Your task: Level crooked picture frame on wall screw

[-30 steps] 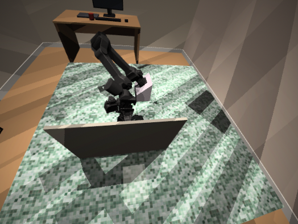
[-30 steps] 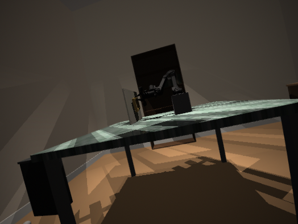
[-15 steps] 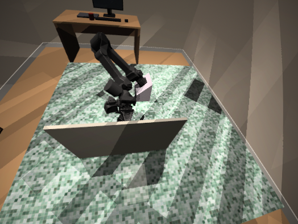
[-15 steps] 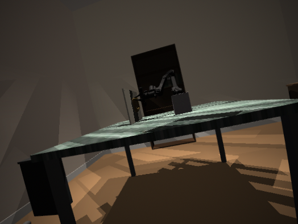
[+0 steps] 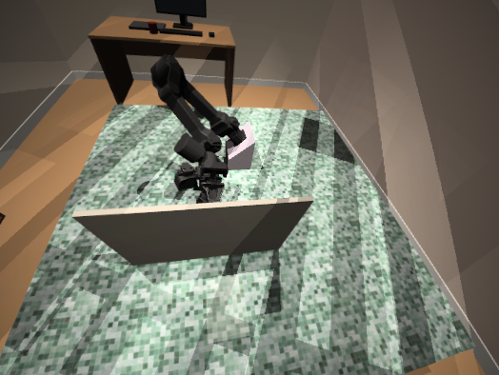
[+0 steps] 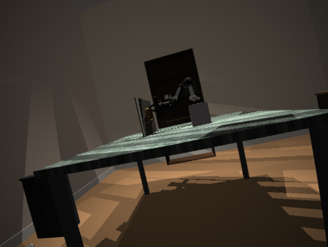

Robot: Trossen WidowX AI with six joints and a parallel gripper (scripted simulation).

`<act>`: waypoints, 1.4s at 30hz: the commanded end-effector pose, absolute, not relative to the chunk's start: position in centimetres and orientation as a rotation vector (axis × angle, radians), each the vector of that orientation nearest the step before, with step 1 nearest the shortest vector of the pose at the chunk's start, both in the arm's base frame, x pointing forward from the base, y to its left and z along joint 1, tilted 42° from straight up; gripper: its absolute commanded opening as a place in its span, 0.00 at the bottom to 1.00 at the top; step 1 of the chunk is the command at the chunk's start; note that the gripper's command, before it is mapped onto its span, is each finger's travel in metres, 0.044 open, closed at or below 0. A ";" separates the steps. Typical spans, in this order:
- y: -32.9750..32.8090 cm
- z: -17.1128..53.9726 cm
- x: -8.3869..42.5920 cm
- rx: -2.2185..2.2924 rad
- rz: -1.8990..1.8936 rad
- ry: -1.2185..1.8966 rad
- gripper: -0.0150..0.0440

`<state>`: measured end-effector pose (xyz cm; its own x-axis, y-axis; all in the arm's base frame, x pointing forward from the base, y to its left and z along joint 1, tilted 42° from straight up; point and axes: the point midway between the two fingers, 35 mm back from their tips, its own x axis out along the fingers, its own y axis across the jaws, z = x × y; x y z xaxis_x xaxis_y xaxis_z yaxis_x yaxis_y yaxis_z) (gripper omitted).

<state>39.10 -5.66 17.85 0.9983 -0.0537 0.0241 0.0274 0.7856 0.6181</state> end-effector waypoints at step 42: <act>-5.5 17.7 39.1 0.835 -0.035 -0.045 0.34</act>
